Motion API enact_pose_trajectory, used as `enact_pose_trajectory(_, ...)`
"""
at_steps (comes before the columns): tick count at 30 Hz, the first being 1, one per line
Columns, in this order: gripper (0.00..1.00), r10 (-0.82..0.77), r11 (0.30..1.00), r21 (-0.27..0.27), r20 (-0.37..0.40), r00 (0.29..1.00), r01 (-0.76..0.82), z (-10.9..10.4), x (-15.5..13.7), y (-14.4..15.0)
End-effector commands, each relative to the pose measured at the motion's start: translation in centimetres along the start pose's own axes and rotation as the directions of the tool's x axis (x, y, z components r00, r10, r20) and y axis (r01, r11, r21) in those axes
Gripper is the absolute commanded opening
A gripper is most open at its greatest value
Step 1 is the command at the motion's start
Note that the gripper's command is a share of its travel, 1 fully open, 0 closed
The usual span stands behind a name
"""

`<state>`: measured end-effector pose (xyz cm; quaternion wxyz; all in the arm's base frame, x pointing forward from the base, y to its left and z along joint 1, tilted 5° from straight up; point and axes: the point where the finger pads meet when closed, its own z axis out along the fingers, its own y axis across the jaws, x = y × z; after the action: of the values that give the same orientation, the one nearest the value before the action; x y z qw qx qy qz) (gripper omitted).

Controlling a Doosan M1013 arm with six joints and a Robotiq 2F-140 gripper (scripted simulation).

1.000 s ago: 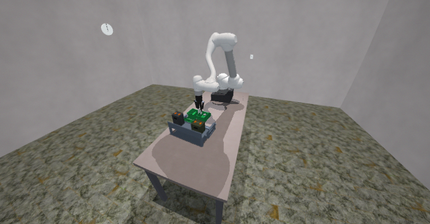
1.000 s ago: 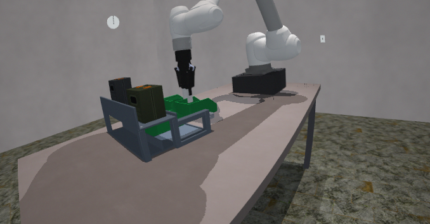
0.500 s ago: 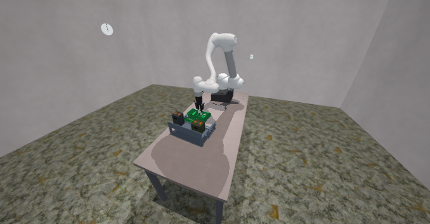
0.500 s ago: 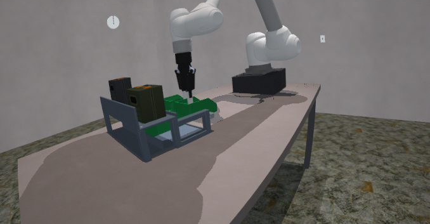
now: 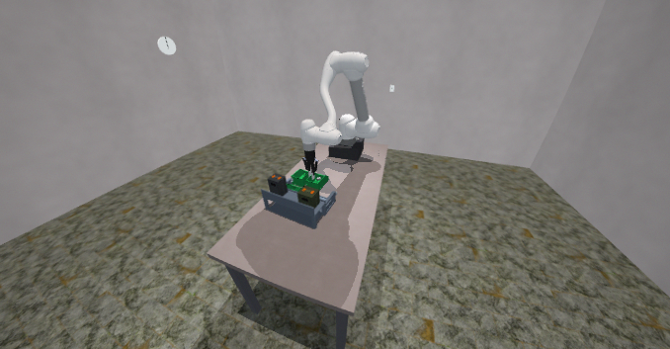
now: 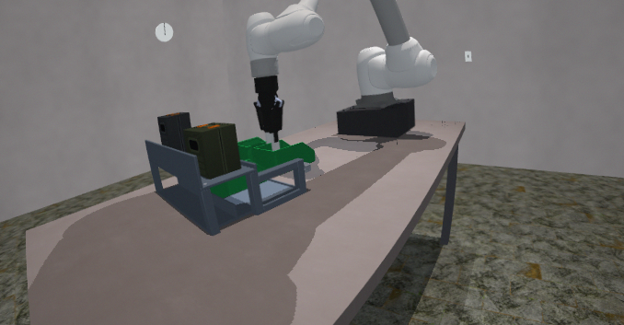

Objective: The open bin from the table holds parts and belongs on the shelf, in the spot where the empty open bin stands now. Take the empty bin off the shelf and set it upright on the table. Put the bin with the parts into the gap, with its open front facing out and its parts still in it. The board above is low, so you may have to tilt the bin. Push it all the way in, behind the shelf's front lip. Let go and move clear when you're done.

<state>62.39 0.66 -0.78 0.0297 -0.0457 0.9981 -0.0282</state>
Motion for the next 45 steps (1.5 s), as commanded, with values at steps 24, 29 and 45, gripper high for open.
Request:
enact_pose_trajectory(24,0.10,0.004,1.000,0.003,0.002,1.000,-0.004,0.2,0.0,-0.2)
enact_pose_trajectory(29,0.10,0.004,1.000,0.003,0.002,1.000,-0.004,0.2,0.0,-0.2)
enact_pose_trajectory(45,0.10,0.004,1.000,0.003,0.002,1.000,-0.004,-2.4,0.1,-0.2)
